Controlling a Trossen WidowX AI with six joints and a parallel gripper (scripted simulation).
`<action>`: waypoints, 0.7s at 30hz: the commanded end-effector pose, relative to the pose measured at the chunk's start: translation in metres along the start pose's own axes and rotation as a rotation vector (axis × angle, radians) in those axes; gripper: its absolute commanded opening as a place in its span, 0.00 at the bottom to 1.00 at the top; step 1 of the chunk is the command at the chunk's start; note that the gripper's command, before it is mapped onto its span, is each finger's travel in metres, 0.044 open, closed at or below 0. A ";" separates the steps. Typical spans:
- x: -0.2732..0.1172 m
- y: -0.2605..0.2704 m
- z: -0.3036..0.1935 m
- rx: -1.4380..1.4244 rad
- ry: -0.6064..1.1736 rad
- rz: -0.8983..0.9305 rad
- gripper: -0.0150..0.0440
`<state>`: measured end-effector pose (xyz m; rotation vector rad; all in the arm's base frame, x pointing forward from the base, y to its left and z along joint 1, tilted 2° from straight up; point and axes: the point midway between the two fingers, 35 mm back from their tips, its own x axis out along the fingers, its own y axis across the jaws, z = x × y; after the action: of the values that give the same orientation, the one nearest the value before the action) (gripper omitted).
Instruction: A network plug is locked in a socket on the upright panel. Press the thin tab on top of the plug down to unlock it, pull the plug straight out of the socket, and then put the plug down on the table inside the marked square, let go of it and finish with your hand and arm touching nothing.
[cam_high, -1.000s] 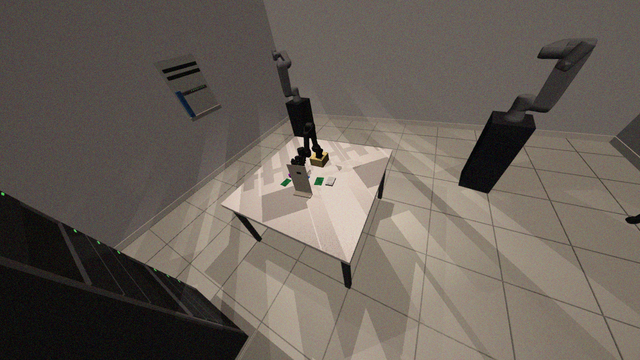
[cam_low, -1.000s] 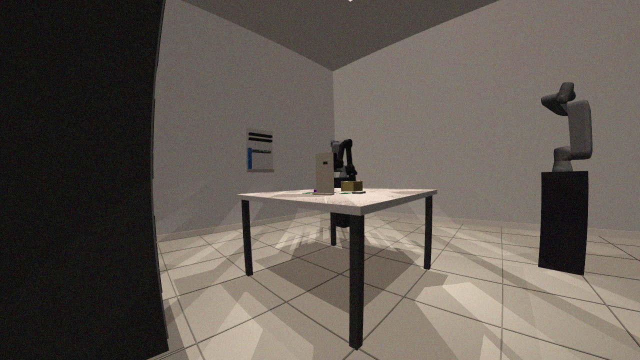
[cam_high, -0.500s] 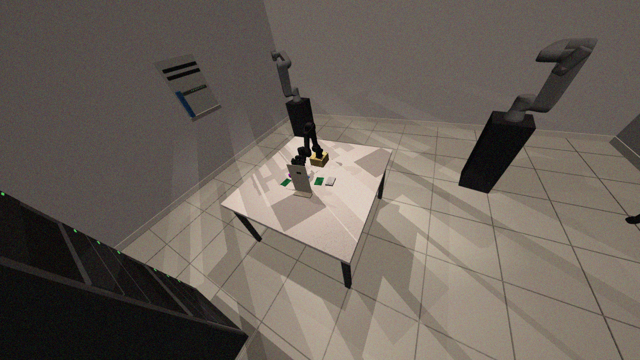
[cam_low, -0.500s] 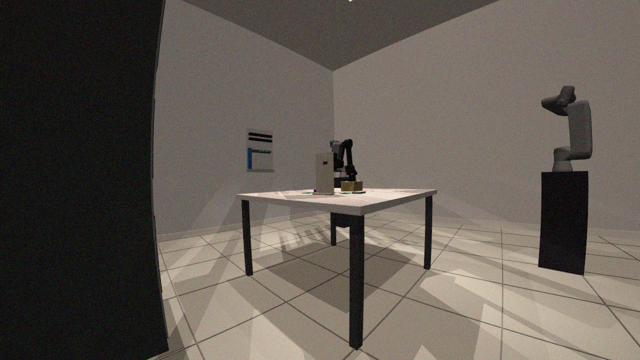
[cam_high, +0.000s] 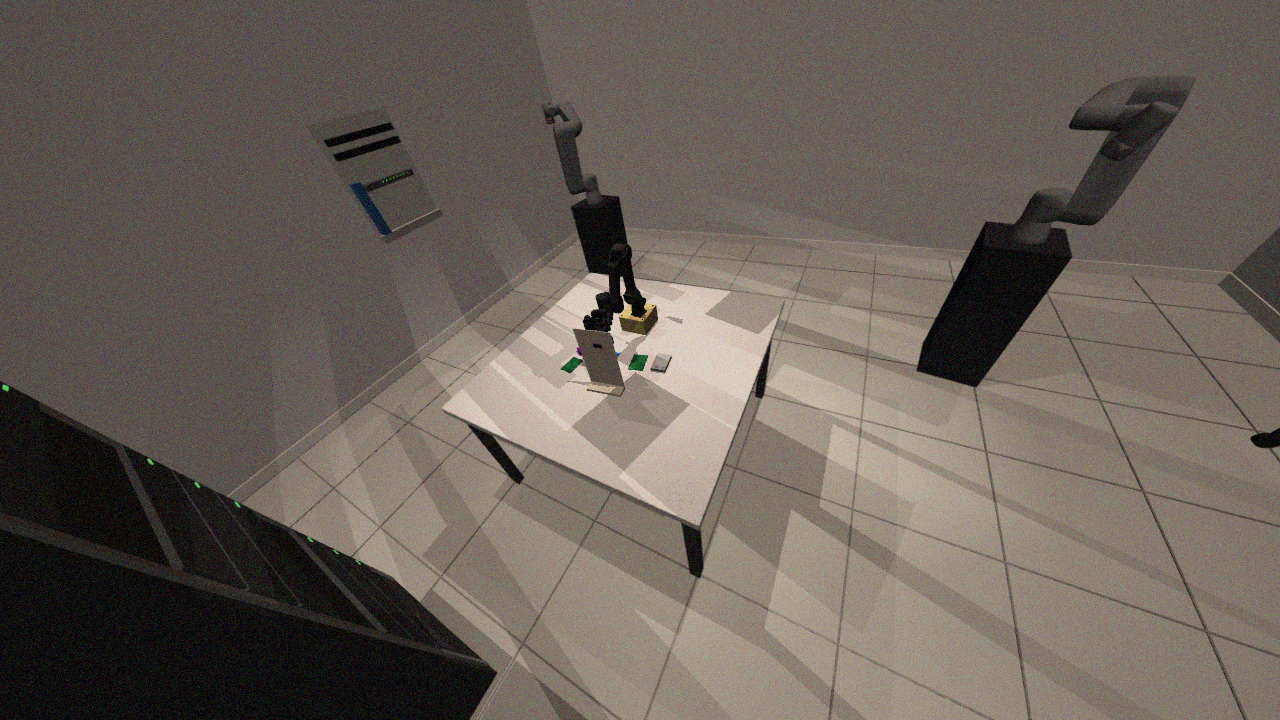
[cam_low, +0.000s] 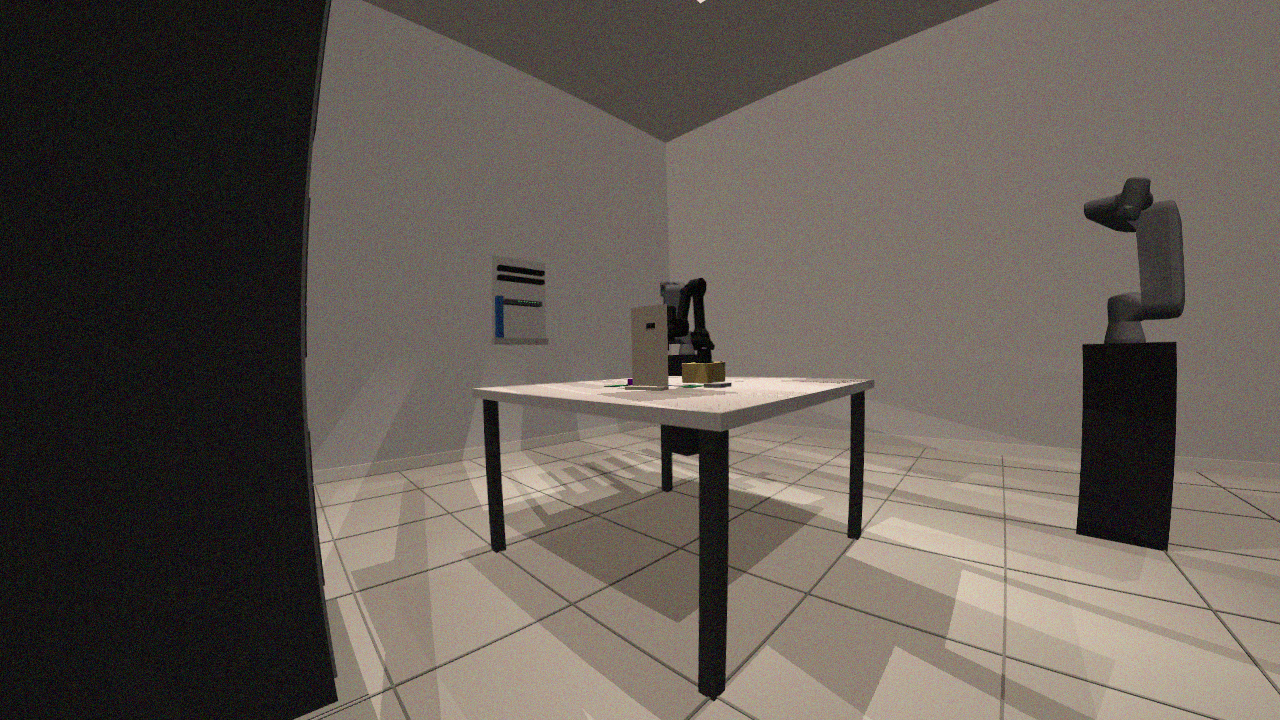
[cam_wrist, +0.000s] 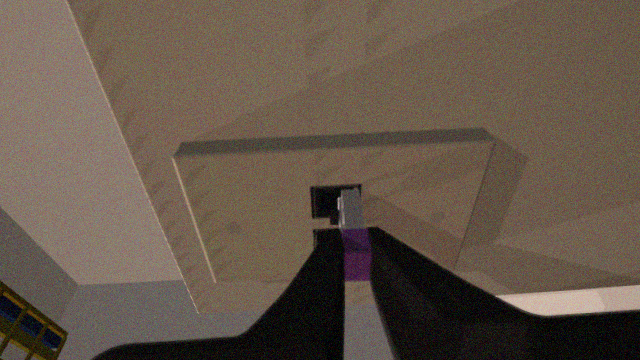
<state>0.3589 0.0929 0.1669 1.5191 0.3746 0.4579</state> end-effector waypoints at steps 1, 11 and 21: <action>-0.004 0.000 -0.001 0.002 0.001 0.000 0.25; -0.010 0.000 -0.002 0.002 0.001 0.000 0.25; -0.017 0.000 -0.003 0.002 0.001 -0.001 0.25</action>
<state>0.3458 0.0878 0.1648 1.5196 0.3771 0.4526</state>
